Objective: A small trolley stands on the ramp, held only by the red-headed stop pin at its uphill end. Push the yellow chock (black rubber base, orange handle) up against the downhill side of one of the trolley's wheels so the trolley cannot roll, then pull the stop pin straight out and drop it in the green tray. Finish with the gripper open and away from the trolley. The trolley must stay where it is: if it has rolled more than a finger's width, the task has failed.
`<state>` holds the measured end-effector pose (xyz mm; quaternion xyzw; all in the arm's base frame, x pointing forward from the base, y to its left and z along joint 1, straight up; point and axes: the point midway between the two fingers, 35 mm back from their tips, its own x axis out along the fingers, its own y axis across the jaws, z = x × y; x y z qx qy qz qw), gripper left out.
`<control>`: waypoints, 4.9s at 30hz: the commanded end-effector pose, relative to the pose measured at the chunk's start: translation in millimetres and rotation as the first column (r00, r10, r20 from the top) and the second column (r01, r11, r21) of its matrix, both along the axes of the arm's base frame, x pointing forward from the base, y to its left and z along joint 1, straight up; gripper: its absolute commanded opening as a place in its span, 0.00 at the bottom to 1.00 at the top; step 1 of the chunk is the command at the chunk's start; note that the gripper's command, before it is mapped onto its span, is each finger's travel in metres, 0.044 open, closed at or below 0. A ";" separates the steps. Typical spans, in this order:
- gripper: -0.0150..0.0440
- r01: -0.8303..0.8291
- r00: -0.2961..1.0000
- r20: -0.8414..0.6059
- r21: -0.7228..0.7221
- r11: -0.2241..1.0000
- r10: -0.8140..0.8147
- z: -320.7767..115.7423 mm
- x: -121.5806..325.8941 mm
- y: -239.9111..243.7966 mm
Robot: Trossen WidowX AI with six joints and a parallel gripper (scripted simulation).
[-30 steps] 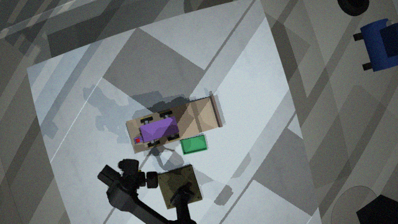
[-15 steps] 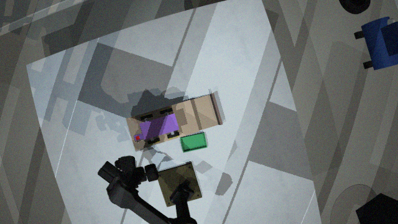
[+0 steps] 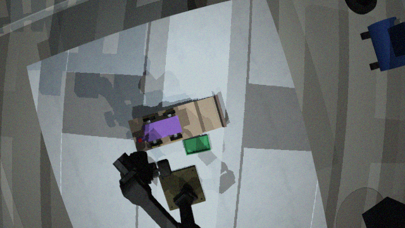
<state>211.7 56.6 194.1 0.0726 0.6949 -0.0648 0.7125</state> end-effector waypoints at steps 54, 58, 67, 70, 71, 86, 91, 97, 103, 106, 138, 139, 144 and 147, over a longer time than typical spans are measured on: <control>0.25 -0.006 1.000 -0.011 -0.024 1.000 0.005 -17.3 2.9 -199.4; 0.25 -0.006 1.000 -0.011 -0.025 1.000 0.005 -18.4 3.1 -214.8; 0.25 -0.006 1.000 -0.010 -0.024 1.000 0.006 -18.6 4.9 -243.6; 0.25 -0.008 1.000 -0.001 0.032 0.999 0.008 -18.7 4.5 -245.9; 0.25 -0.008 1.000 0.004 0.055 0.998 0.008 -18.7 4.4 -246.9; 0.25 -0.009 1.000 0.011 0.073 0.997 0.008 -23.2 27.0 -253.9; 0.25 -0.009 1.000 0.011 0.073 0.997 0.008 -23.6 33.2 -255.8; 0.25 -0.009 1.000 0.011 0.073 0.997 0.008 -34.3 32.2 -254.5; 0.25 -0.009 1.000 0.011 0.073 0.997 0.008 -47.9 34.7 -255.3; 0.25 -0.009 1.000 0.012 0.073 0.997 0.008 -54.2 35.3 -255.1; 0.25 -0.009 1.000 0.012 0.074 0.997 0.008 -82.2 40.4 -241.7; 0.25 -0.009 1.000 0.012 0.074 0.997 0.008 -82.0 40.8 -240.8; 0.25 -0.009 1.000 0.012 0.075 0.997 0.008 -80.7 42.6 -236.8; 0.25 -0.009 1.000 0.012 0.075 0.997 0.008 -79.9 43.7 -234.4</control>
